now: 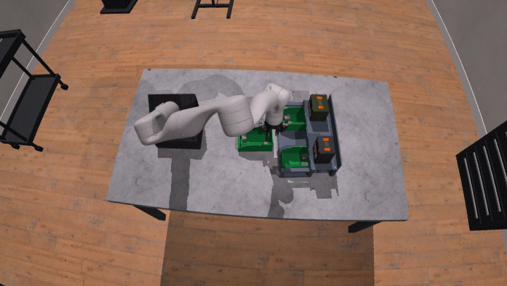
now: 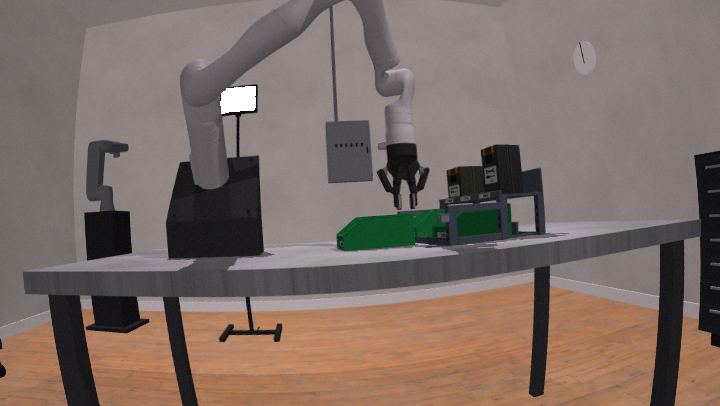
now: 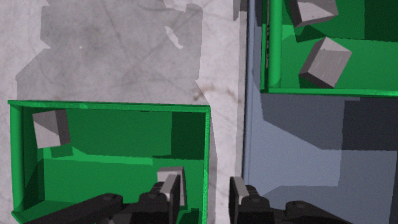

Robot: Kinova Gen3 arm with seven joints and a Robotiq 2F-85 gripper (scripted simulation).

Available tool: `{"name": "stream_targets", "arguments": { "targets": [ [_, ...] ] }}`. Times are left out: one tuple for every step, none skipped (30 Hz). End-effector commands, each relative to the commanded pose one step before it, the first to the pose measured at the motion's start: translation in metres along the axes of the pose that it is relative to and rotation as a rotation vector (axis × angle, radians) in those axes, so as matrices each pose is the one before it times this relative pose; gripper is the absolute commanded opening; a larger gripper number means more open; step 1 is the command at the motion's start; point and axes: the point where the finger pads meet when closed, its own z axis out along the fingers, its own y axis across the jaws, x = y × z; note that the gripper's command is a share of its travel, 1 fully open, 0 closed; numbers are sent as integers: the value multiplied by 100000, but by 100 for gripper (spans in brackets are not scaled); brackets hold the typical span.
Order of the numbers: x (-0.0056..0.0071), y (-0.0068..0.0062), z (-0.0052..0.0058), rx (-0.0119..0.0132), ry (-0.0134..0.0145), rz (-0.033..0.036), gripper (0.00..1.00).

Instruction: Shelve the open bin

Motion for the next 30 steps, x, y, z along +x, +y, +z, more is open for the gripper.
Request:
{"name": "stream_targets", "arguments": {
  "targets": [
    [51,56,-61,-171,90,-22,39],
    [0,0,0,0,0,0,39],
    [0,0,0,0,0,0,39],
    [0,0,0,0,0,0,39],
    [0,0,0,0,0,0,39],
    [0,0,0,0,0,0,39],
    [0,0,0,0,0,0,39],
    [0,0,0,0,0,0,39],
    [-3,5,197,-5,1,2,39],
    [-2,2,200,1,-1,0,39],
    [-2,2,200,1,-1,0,39],
    [-2,2,200,1,-1,0,39],
    [-2,2,200,1,-1,0,39],
    [0,0,0,0,0,0,39],
    [0,0,0,0,0,0,39],
    [0,0,0,0,0,0,39],
    [0,0,0,0,0,0,39],
    [0,0,0,0,0,0,39],
    [0,0,0,0,0,0,39],
    [0,0,0,0,0,0,39],
    [0,0,0,0,0,0,39],
    [0,0,0,0,0,0,39],
    [0,0,0,0,0,0,39],
    [0,0,0,0,0,0,39],
    [0,0,0,0,0,0,39],
    [-3,4,197,-5,1,2,39],
    [-2,2,200,1,-1,0,39],
    [-2,2,200,1,-1,0,39],
    [-2,2,200,1,-1,0,39],
    [-2,2,200,1,-1,0,39]
  ]
}}
